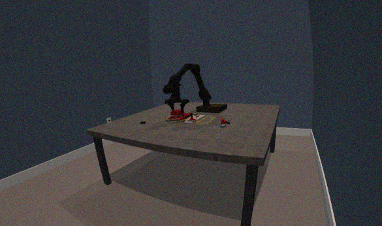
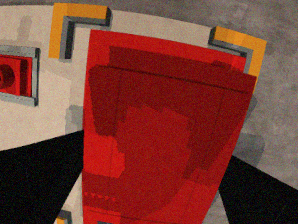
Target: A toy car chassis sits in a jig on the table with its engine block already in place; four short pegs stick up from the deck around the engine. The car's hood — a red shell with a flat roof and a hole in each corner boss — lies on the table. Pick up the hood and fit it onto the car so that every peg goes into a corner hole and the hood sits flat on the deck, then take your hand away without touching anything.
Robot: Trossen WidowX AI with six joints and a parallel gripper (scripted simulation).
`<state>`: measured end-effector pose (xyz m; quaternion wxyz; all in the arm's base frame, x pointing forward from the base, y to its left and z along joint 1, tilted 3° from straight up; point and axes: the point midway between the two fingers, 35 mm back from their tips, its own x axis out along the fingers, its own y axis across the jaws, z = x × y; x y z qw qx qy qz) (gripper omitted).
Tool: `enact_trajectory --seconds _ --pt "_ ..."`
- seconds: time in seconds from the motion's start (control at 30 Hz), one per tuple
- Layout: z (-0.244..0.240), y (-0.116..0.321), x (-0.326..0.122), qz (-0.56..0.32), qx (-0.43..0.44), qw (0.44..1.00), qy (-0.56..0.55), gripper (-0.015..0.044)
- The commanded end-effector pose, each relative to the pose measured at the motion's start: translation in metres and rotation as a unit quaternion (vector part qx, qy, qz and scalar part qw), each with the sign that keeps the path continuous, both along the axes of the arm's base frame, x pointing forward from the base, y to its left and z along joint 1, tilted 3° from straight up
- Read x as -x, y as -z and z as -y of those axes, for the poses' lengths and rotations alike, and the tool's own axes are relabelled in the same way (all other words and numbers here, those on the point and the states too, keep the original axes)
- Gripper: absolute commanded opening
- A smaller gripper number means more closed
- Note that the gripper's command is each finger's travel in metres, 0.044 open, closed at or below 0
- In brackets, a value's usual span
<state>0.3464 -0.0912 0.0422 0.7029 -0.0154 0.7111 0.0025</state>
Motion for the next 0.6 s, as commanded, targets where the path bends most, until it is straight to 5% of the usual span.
enact_trajectory --seconds 0.0,0.57 --pt "0.0005 0.0020 0.0000 0.000 0.001 1.000 -0.002 0.0000" --pt "0.0007 0.0096 0.0000 0.000 0.001 1.000 -0.002 0.0000"
